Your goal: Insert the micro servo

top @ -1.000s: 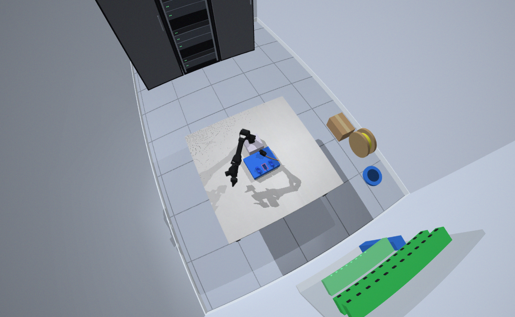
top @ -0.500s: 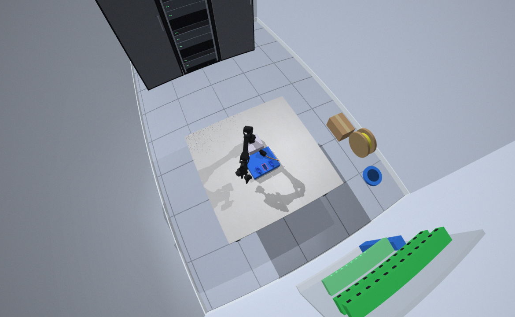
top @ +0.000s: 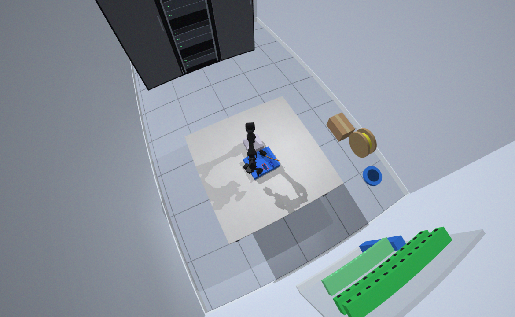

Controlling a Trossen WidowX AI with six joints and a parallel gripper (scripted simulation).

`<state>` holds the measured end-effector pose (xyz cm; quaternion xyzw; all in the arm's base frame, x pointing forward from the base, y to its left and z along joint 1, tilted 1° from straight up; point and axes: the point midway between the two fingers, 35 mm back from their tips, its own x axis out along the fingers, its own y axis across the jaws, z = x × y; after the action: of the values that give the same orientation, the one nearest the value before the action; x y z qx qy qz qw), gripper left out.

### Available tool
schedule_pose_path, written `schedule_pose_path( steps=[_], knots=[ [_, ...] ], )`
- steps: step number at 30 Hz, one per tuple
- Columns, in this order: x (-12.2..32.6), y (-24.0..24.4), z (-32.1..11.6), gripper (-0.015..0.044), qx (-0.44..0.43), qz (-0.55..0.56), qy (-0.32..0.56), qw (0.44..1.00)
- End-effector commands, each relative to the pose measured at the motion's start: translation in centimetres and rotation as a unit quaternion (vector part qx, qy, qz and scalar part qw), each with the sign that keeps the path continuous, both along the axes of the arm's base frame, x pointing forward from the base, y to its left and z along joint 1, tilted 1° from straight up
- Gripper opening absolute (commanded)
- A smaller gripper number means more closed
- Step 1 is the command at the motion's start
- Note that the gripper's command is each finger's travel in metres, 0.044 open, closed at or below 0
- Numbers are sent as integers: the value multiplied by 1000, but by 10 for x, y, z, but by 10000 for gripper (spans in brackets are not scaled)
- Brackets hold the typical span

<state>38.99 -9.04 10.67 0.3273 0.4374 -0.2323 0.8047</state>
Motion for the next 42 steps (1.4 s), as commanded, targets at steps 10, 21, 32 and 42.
schedule_pose_path(
  steps=[10, 21, 32, 42],
  knots=[
    [-44, 72, -3, 440, -55, 201, 80, 975],
    [-89, 118, -2, 440, -97, 367, 131, 916],
    [-140, 150, 0, 440, -133, 523, 173, 824],
    [-188, 168, 3, 440, -159, 647, 202, 718]
  ],
)
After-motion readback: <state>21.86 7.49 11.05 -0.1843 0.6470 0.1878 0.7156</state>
